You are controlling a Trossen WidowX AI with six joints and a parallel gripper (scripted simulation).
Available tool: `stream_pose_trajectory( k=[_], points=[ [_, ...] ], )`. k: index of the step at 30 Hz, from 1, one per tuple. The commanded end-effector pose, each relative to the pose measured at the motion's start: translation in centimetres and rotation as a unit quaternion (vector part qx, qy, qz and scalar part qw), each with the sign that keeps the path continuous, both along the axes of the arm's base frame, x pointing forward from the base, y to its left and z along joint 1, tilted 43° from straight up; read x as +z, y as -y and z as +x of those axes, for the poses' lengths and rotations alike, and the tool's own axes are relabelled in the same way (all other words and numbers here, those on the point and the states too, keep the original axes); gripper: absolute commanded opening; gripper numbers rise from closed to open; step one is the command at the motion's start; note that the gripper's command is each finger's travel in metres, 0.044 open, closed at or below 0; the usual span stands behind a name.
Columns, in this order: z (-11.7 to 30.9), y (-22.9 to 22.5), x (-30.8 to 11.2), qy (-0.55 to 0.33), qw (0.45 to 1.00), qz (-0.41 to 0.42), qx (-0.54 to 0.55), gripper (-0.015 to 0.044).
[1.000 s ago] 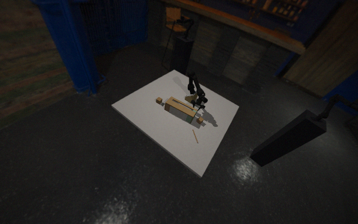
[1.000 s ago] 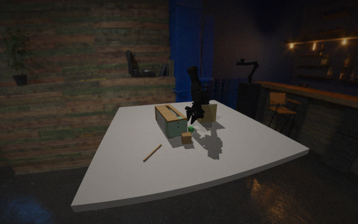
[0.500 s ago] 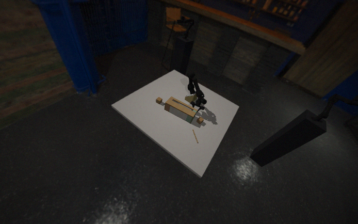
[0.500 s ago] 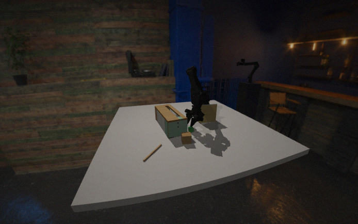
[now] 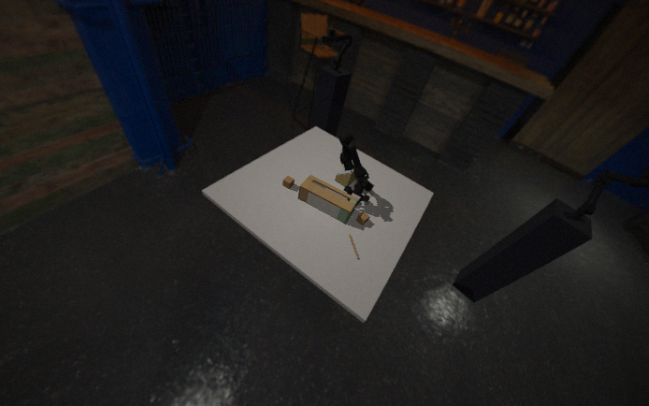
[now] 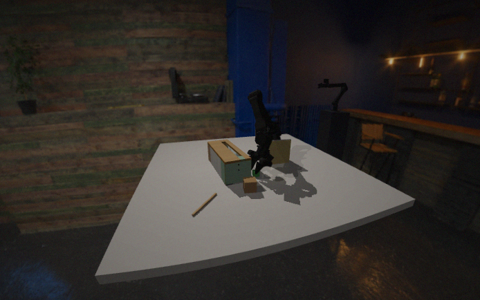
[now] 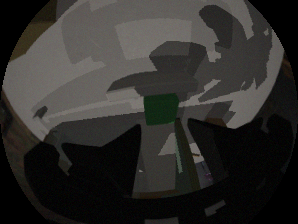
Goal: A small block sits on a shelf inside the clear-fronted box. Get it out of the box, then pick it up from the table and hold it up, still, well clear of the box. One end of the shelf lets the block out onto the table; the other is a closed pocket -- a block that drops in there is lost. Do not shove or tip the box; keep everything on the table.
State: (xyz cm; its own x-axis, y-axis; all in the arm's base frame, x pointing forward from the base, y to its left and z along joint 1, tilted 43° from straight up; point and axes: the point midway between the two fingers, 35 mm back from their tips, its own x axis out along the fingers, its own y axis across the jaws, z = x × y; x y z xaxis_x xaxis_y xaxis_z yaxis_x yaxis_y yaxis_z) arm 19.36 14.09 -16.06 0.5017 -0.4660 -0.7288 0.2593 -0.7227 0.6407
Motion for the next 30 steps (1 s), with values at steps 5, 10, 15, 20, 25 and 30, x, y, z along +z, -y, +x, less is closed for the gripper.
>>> stream_pose_trajectory(
  k=[5,10,15,20,25,30],
  points=[
    [-0.2,1.7,-1.0,-0.004,1.0,-0.011,0.001,0.0285],
    [-0.1,2.0,-1.3,-0.004,1.0,-0.012,0.001,0.0285],
    [-0.1,2.0,-1.3,-0.004,1.0,-0.012,0.001,0.0206],
    [-0.1,2.0,-1.3,-0.004,1.0,-0.012,0.001,0.0095],
    [0.2,0.6,-0.8,0.01,1.0,0.004,0.002,0.0003],
    [-0.1,-0.8,0.9,0.004,1.0,0.002,0.001,0.0]
  ],
)
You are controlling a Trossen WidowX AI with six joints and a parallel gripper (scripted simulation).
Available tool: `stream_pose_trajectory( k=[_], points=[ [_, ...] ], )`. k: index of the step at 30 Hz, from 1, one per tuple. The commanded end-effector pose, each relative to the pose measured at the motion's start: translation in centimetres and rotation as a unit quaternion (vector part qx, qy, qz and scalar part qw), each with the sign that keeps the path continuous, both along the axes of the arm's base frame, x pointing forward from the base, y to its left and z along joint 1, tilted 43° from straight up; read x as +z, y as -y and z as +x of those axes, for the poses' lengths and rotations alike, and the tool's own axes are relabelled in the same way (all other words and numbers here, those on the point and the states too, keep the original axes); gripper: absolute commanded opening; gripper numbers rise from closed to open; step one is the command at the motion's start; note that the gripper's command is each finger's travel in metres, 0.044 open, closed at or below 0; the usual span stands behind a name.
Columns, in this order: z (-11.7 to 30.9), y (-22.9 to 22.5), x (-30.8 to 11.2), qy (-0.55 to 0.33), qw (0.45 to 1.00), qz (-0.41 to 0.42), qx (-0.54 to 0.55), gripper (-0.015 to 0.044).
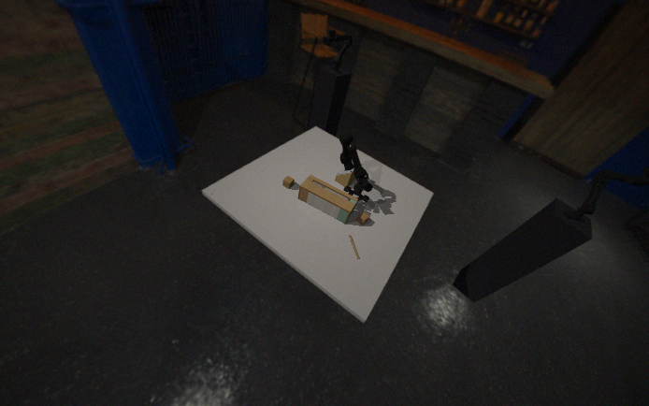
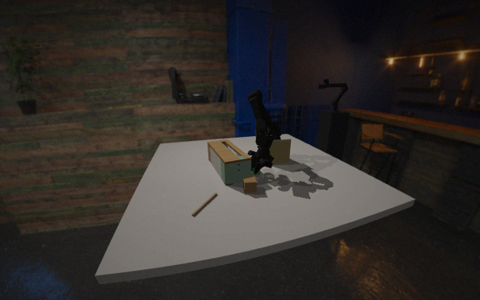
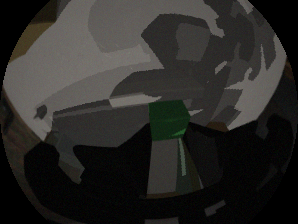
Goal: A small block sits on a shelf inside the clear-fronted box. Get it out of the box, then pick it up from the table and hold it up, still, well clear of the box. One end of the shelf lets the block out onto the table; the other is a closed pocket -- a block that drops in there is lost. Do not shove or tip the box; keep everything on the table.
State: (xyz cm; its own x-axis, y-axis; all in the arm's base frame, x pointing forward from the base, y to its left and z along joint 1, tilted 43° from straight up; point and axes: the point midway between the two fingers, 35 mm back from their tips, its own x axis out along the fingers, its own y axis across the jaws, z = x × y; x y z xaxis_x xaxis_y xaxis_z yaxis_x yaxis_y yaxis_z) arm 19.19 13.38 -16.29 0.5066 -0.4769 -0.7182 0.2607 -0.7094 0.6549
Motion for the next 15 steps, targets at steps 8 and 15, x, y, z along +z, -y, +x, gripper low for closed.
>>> stream_pose_trajectory(
  k=[8,15],
  points=[
    [-0.6,-3.3,3.7,-0.004,1.0,0.006,-0.003,0.0],
    [-0.4,-3.8,4.6,-0.015,1.0,0.004,0.012,0.0]
  ],
)
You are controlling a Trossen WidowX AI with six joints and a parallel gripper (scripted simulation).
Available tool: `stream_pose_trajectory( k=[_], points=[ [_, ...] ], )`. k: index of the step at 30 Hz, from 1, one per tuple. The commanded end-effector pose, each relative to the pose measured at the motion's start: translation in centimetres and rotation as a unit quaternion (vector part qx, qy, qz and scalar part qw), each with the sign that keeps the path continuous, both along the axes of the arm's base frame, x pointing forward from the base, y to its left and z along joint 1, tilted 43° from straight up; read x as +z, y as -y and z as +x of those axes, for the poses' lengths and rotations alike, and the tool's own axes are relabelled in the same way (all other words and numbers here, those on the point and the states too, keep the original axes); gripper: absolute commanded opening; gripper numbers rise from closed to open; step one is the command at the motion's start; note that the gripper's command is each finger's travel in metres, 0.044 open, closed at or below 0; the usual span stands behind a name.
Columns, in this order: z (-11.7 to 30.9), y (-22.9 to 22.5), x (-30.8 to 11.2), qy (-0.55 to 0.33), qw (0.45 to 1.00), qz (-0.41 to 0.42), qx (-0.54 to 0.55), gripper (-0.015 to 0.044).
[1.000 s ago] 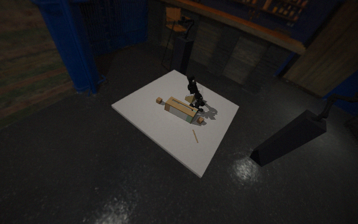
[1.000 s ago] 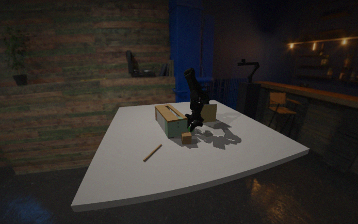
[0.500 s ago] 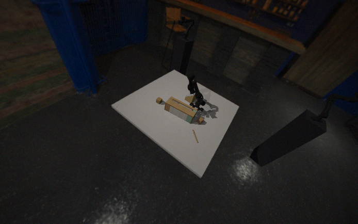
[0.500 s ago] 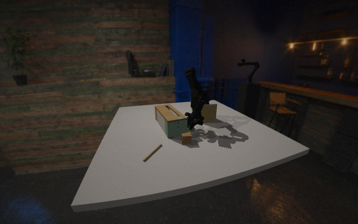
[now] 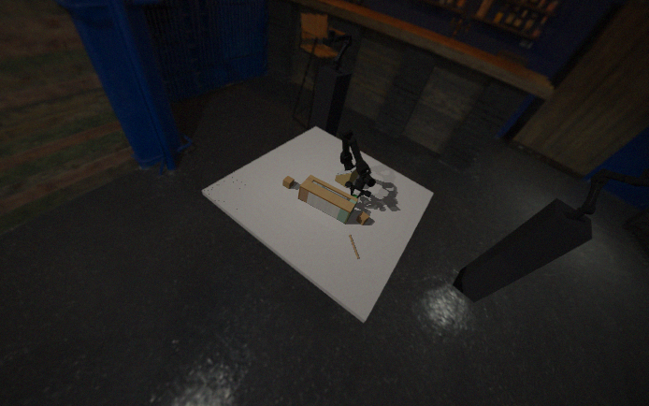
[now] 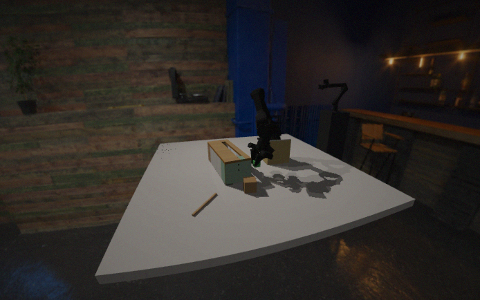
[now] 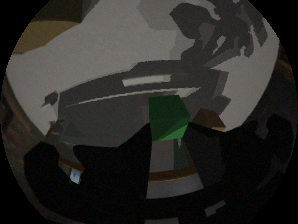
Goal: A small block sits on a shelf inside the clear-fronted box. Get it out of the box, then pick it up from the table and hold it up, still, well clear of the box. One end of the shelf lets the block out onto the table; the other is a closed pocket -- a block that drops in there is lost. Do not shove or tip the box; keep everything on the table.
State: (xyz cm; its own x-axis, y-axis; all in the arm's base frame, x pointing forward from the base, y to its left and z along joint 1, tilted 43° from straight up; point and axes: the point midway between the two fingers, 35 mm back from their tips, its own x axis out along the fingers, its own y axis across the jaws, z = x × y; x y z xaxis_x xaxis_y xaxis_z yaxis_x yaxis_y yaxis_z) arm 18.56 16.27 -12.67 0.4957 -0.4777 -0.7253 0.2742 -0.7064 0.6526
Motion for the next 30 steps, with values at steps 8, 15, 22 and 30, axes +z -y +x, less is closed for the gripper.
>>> stream_pose_trajectory(
  k=[8,15,22,30],
  points=[
    [0.5,-2.2,4.0,-0.041,0.997,0.003,0.061,0.0],
    [0.6,-3.0,6.7,-0.068,0.992,0.0,0.107,0.0],
    [0.6,-3.4,9.2,-0.09,0.984,-0.002,0.151,0.0],
    [0.6,-3.6,10.4,-0.1,0.98,-0.005,0.173,0.0]
  ],
)
